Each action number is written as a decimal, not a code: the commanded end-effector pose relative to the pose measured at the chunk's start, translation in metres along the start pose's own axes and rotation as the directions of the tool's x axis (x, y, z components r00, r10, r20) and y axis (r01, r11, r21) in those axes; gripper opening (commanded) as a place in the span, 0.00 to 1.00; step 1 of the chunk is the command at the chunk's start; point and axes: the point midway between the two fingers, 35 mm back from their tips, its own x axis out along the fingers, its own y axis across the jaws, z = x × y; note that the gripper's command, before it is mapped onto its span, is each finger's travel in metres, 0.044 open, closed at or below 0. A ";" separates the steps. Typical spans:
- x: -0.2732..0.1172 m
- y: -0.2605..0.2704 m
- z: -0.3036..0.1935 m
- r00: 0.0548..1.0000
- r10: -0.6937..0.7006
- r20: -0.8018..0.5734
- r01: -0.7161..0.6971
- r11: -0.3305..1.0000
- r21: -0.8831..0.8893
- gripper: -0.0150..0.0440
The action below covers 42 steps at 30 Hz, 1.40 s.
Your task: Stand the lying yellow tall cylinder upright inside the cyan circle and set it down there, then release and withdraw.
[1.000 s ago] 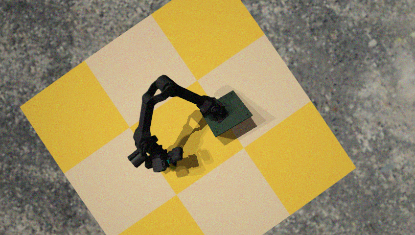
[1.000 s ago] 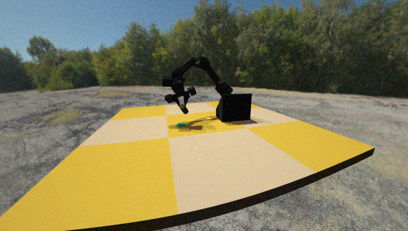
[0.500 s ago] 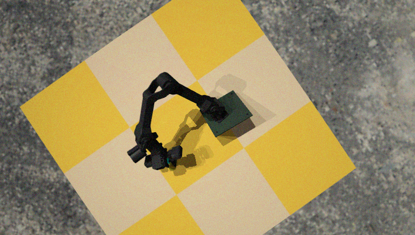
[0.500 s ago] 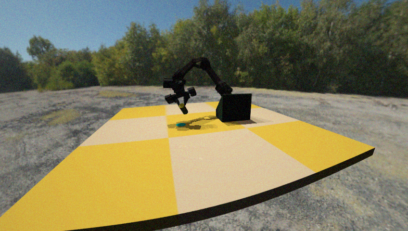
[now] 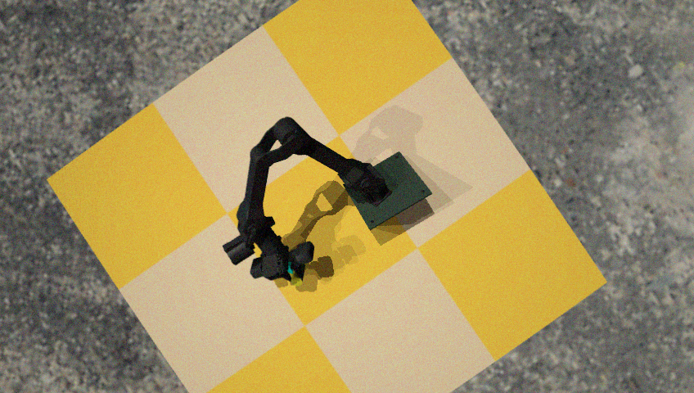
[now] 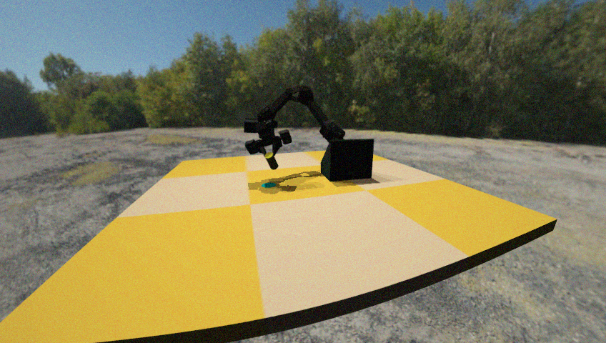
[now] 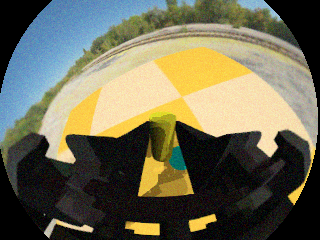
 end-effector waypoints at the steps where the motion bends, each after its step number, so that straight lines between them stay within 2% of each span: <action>1: 0.000 0.002 -0.001 1.000 0.002 0.030 -0.002 1.000 -0.009 0.43; 42: -0.019 -0.001 -0.001 0.944 -0.065 0.323 0.099 0.991 -0.092 0.43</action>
